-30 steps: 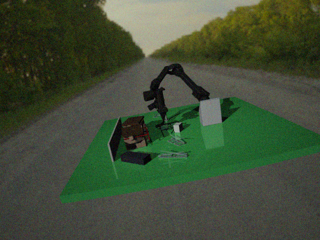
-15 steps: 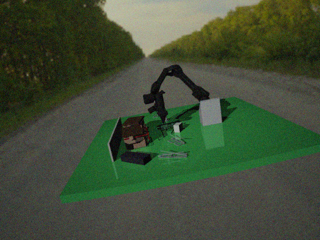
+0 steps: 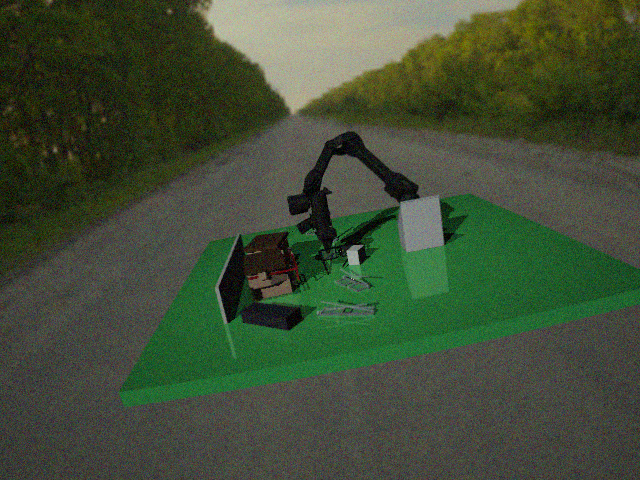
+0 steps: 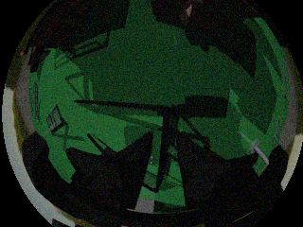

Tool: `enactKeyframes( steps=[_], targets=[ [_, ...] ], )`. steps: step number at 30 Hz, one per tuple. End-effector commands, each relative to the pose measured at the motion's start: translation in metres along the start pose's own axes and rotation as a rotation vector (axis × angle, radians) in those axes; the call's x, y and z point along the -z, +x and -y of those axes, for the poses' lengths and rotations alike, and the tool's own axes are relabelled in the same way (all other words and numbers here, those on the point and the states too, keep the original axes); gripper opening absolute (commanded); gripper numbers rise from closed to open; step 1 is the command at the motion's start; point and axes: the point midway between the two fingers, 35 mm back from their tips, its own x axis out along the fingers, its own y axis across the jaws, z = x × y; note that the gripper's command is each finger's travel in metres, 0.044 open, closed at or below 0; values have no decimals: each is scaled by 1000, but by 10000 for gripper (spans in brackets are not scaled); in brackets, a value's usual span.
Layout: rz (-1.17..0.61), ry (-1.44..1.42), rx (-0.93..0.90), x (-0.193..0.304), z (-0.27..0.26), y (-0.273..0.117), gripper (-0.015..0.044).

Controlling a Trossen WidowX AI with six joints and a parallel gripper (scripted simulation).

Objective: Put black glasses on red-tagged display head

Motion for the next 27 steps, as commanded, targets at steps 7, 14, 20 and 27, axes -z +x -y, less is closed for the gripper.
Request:
enactKeyframes(
  steps=[7,14,20,27],
  targets=[
    [-3,-6,6,2,1,12,120],
    [-3,-6,6,3,-3,12,120],
    [-4,-7,3,2,-1,12,80],
    [-4,-7,3,2,-1,12,33]
  ],
)
